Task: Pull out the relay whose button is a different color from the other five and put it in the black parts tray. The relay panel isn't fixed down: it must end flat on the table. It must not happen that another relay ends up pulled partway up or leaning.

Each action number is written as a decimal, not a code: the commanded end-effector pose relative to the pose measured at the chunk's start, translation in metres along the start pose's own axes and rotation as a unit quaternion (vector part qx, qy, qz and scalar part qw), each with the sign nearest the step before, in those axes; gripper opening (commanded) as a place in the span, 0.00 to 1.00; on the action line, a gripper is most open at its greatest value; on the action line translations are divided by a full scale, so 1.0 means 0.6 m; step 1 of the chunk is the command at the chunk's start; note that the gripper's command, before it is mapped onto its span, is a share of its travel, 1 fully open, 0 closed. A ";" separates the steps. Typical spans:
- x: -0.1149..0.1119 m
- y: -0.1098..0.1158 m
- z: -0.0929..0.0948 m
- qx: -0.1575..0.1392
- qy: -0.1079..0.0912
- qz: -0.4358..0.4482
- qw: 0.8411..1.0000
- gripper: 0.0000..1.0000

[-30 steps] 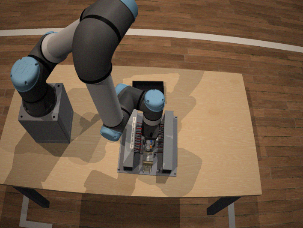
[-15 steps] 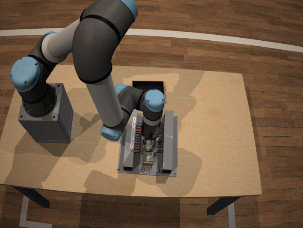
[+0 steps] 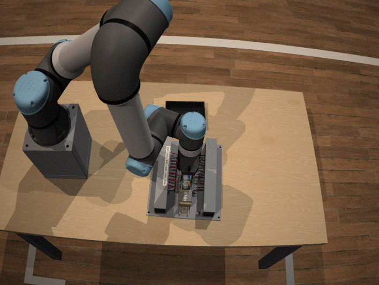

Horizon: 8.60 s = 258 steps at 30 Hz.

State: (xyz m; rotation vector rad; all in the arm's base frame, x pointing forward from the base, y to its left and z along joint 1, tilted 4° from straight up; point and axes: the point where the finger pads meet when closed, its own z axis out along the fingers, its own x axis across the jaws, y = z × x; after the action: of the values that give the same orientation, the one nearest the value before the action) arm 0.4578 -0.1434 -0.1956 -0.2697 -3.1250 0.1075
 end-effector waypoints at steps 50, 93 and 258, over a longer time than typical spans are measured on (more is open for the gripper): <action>-0.003 -0.002 0.000 0.000 -0.001 0.001 1.000 0.00; -0.001 -0.002 -0.001 0.000 -0.028 0.001 1.000 0.00; -0.003 -0.002 -0.002 0.000 -0.002 0.001 1.000 0.00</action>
State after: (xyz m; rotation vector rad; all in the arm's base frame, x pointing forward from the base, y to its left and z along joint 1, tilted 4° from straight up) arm 0.4586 -0.1436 -0.1952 -0.2694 -3.1086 0.1040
